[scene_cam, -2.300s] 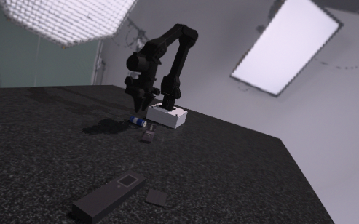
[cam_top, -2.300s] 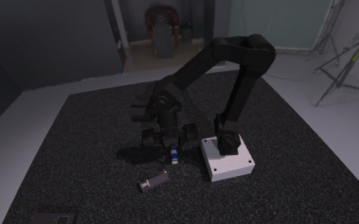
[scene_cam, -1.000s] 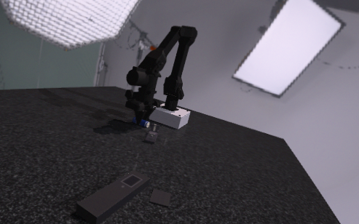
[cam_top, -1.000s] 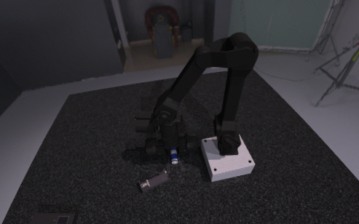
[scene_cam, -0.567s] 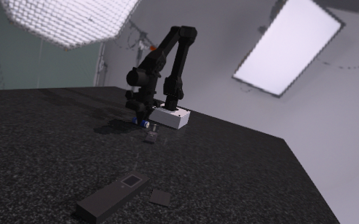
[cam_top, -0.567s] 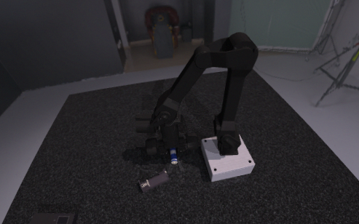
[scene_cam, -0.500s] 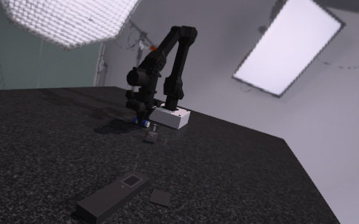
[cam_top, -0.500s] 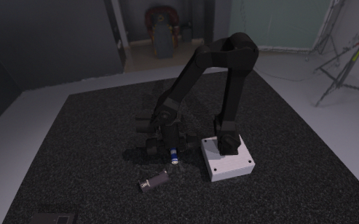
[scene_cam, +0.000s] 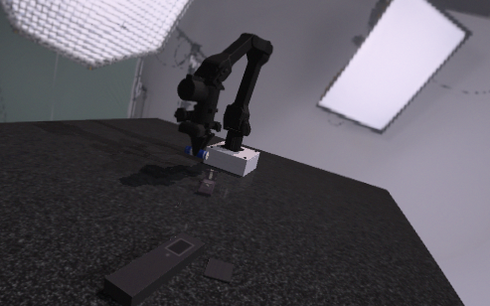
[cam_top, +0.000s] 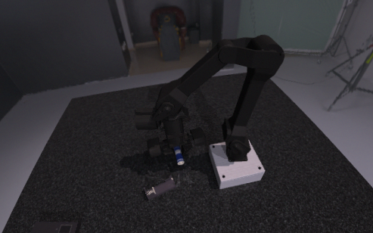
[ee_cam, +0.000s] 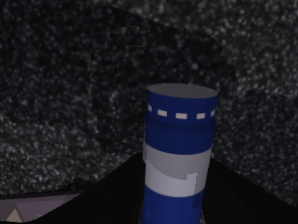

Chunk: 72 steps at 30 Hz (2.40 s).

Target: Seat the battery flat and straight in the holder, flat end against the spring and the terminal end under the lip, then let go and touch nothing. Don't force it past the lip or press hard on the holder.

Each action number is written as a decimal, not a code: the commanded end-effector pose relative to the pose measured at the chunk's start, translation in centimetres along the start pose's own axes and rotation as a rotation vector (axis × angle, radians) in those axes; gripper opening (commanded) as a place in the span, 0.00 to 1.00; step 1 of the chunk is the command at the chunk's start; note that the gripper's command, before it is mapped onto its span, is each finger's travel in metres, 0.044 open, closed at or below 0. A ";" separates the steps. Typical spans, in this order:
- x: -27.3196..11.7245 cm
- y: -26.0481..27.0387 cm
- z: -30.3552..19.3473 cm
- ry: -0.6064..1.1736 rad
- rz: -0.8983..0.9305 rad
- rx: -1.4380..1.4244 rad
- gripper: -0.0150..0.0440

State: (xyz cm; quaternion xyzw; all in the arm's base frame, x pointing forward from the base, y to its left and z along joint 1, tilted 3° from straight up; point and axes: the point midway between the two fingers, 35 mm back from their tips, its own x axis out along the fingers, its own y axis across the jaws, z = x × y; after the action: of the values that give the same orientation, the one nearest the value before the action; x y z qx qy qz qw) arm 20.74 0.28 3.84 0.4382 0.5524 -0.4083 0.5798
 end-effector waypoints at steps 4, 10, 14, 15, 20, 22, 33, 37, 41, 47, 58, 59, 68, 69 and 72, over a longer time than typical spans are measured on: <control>-0.9 2.7 -1.8 0.006 0.025 -0.420 0.40; -1.5 4.4 -3.2 0.004 0.021 -0.791 0.40; -1.9 5.5 -4.3 0.004 0.019 -1.039 0.40; -2.0 5.7 -4.6 0.004 0.019 -1.101 0.40; -2.4 7.0 -6.1 0.005 0.017 -1.404 0.40; -2.6 7.5 -6.7 0.006 0.017 -1.515 0.40; -2.9 8.6 -8.2 0.011 0.019 -1.810 0.40; -2.9 8.5 -8.2 0.013 0.016 -1.801 0.40; -2.1 8.4 -8.2 0.050 -0.029 -1.799 0.40; -0.7 8.2 -8.1 0.118 -0.112 -1.793 0.40; 1.1 7.8 -8.0 0.206 -0.210 -1.782 0.40; 1.1 7.9 -8.0 0.207 -0.211 -1.782 0.40; 1.5 8.1 -8.1 0.248 -0.261 -1.774 0.40; 1.5 8.1 -8.1 0.253 -0.267 -1.773 0.40; 1.7 8.2 -8.1 0.268 -0.284 -1.771 0.40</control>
State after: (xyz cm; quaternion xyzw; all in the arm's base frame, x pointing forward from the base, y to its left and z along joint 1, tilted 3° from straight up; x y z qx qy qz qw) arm 26.14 10.29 2.75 -0.1950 0.7696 0.1573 0.5873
